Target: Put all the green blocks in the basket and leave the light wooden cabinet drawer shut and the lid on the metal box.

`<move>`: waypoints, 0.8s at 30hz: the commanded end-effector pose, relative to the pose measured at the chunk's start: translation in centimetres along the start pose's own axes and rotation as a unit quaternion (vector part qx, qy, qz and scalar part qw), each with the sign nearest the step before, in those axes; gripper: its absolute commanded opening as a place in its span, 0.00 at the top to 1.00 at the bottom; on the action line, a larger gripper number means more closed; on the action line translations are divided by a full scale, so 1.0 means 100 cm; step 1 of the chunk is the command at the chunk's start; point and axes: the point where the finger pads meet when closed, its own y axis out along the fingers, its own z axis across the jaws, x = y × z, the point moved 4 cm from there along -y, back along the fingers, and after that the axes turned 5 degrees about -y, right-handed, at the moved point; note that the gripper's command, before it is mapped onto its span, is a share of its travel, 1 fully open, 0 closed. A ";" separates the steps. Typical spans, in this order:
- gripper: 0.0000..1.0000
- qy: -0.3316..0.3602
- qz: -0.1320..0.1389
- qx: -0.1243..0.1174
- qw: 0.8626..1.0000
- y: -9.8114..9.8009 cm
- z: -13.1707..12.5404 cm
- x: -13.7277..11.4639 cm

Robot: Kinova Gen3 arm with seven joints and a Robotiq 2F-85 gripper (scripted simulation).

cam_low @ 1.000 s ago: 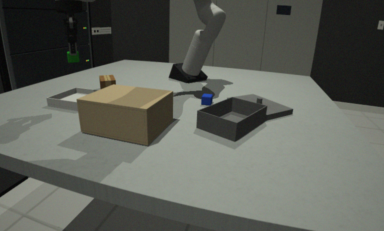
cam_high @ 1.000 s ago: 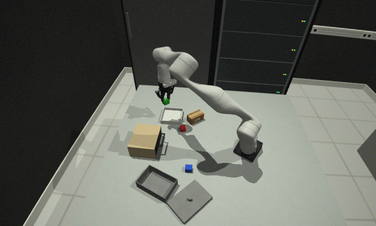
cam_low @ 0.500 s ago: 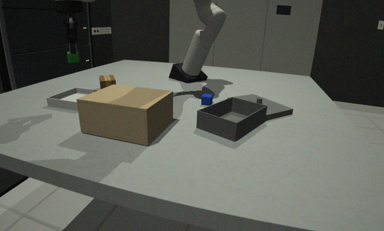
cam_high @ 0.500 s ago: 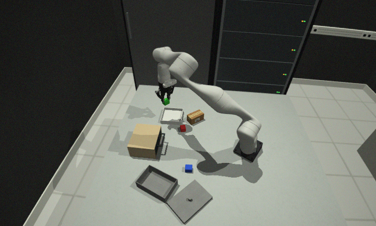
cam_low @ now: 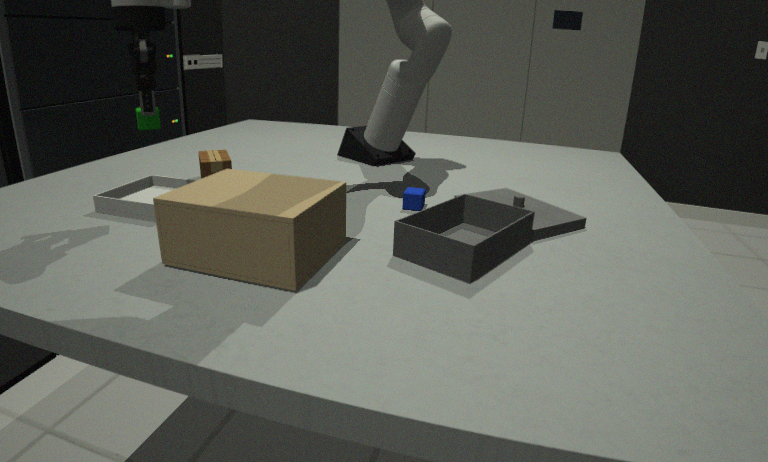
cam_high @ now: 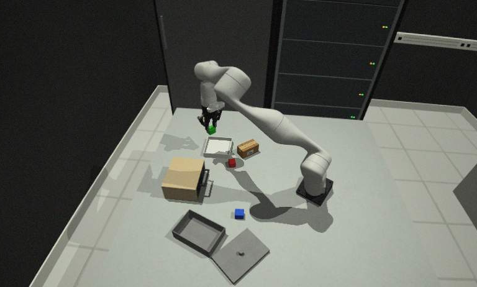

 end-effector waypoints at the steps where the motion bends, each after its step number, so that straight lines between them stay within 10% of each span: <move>1: 0.90 -0.003 -0.001 0.001 1.000 0.006 0.001 0.001; 24: 0.90 -0.007 -0.002 0.005 1.000 0.036 0.005 0.002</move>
